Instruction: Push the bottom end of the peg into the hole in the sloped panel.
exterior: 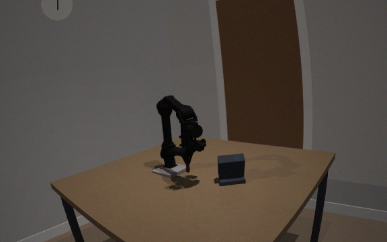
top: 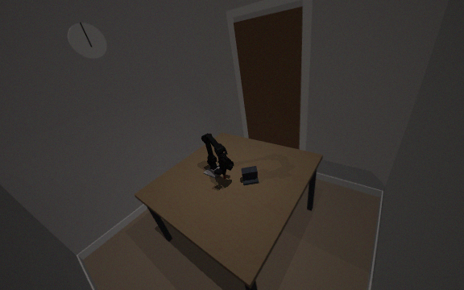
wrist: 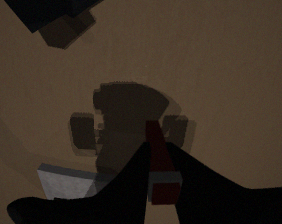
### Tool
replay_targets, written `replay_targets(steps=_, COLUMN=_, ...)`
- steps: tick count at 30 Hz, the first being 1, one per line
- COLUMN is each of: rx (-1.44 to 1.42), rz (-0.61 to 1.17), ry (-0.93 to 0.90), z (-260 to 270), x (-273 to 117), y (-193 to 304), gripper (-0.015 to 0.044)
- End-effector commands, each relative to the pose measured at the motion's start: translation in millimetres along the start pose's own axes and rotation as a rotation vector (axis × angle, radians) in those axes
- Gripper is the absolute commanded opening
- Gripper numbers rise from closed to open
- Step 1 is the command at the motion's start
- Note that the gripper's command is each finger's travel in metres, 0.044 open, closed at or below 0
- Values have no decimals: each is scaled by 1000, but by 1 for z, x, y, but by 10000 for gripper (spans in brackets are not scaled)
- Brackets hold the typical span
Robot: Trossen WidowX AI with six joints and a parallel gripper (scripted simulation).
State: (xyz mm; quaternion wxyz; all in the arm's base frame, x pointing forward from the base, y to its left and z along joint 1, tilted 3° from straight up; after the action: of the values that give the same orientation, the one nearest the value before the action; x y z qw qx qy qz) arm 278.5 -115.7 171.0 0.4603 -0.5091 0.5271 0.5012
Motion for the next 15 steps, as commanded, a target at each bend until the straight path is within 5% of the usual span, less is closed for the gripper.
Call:
replay_targets(steps=1, rx=-32, rz=11, ry=14, z=3, x=1, y=-2, gripper=0)
replay_targets(steps=15, rx=-142, rz=43, ry=65, z=17, x=3, y=-9, gripper=0)
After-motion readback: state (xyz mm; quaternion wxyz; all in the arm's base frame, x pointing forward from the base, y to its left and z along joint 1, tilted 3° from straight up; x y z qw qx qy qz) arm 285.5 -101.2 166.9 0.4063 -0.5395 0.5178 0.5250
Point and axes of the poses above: the point midway between the two fingers, 35 mm back from their tips, its own x axis out along the fingers, its own z axis across the jaws, y = z × x, the point moved 4 cm from there along -x, back along the fingers, and after that the axes turned 7 degrees about x, right-handed, at the moved point
